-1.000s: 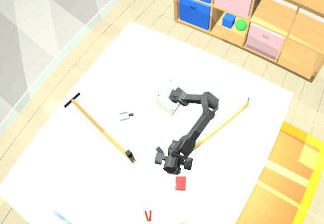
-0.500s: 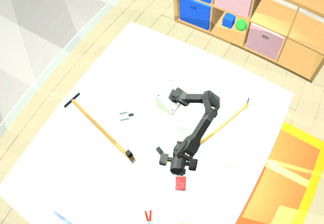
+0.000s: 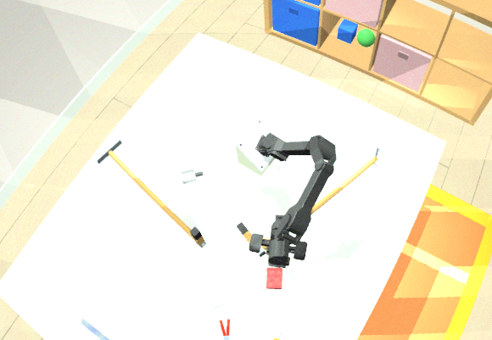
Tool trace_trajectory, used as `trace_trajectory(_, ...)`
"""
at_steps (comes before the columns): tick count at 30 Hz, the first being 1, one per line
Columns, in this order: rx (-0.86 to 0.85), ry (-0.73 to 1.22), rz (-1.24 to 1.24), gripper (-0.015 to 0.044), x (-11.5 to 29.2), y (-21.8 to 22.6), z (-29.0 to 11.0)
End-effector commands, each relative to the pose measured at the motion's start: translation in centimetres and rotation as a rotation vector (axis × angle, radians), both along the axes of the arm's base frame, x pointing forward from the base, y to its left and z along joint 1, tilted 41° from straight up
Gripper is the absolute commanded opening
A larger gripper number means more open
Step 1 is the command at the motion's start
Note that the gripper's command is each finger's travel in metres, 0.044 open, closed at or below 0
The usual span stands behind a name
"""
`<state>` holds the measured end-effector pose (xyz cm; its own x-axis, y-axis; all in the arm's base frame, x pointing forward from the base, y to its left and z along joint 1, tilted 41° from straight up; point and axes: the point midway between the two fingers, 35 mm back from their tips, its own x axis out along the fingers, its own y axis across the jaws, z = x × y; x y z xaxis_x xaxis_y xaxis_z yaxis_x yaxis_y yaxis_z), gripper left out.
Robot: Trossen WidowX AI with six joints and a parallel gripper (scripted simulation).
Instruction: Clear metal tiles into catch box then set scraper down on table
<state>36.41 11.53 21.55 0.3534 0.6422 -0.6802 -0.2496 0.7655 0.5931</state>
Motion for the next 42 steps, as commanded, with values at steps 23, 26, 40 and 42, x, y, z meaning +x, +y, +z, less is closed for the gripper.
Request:
trace_trajectory(23, 0.000, 0.000, 0.000, 0.0000, -0.8, -0.7, 3.5)
trace_trajectory(26, -0.001, 0.000, 0.000, 0.0000, -0.9, -1.4, 4.3)
trace_trajectory(40, 0.000, 0.001, -0.001, 0.0000, -2.0, -4.3, 7.7)
trace_trajectory(42, 0.001, 0.001, -0.001, 0.0000, -2.2, -4.7, 8.1)
